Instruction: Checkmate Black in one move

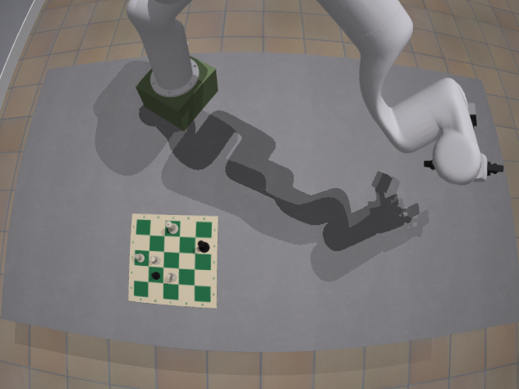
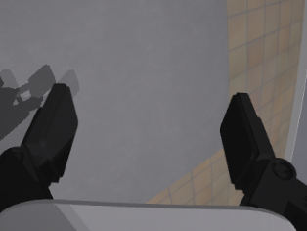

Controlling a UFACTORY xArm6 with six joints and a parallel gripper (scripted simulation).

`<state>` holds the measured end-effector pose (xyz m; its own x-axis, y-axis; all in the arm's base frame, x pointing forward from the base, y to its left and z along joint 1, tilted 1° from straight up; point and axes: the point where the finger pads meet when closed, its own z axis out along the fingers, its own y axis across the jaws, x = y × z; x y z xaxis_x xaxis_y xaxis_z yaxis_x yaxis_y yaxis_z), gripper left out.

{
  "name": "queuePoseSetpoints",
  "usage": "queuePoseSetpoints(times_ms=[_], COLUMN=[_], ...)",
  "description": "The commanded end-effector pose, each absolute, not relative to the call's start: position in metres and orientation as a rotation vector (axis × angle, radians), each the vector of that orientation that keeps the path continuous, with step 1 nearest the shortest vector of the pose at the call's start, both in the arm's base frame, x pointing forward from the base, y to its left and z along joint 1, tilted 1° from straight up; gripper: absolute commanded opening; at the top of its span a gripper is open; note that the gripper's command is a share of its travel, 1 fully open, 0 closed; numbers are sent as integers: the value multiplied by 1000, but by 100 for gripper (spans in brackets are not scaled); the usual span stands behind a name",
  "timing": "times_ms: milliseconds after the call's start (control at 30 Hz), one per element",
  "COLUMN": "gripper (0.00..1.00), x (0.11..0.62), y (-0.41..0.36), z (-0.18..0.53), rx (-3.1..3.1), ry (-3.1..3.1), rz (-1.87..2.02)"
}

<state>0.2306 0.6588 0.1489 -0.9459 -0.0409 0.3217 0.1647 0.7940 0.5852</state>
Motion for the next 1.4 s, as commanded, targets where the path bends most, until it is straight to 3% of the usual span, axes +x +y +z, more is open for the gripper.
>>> queuePoseSetpoints(times_ms=[0,767,1367], gripper=[100,100,100], x=[231,233,261], y=[660,652,520], z=[152,150,124], rx=[-93,-110,-377], ry=[-2665,-2651,-2440], rz=[-918,-923,-1008])
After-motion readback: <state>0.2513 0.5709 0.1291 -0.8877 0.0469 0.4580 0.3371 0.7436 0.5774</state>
